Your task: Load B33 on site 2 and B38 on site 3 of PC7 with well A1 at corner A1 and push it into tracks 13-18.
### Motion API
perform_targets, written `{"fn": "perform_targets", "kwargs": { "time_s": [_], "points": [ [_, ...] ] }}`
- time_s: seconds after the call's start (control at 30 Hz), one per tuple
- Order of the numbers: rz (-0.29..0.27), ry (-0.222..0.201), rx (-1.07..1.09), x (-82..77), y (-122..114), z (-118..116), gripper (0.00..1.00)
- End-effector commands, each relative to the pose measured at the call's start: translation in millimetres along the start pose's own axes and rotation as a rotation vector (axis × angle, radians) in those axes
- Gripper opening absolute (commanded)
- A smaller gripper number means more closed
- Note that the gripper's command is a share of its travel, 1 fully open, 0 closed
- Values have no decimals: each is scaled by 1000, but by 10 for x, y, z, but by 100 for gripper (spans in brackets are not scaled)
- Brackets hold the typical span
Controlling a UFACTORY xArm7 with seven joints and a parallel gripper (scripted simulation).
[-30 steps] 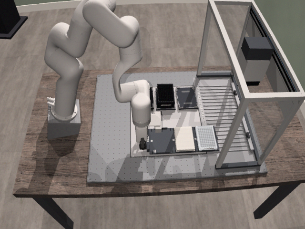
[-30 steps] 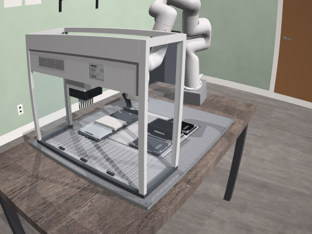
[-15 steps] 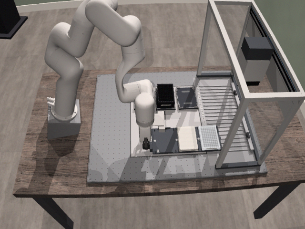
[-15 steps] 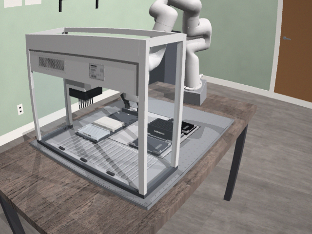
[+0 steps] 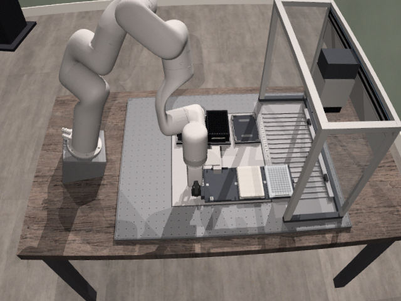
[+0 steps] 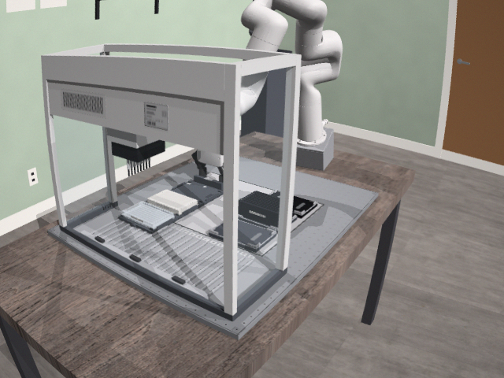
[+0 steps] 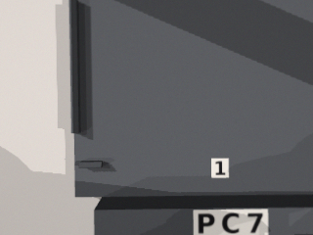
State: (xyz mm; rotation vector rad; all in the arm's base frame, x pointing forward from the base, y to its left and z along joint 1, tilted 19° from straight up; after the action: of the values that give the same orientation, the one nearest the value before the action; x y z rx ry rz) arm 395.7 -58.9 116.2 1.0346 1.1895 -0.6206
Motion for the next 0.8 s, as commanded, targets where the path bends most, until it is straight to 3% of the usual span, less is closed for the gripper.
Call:
{"fn": "perform_targets", "kwargs": {
  "time_s": [0.0, 0.77],
  "points": [
    [3, -2, 1, -7, 25, 14, 82],
    [3, -2, 1, -8, 228, 69, 82]
  ]
}}
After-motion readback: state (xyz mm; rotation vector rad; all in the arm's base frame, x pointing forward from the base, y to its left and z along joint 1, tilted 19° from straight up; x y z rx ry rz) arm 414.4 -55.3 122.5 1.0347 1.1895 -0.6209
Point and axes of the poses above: the point where the finger pads meet when closed, its own x axis out along the fingers, its own z axis across the jaws, y = z × x, the point moved 7 cm from there along -x, back along the fingers, and after that the axes turned 15 degrees about -x, right-handed, at the moved point
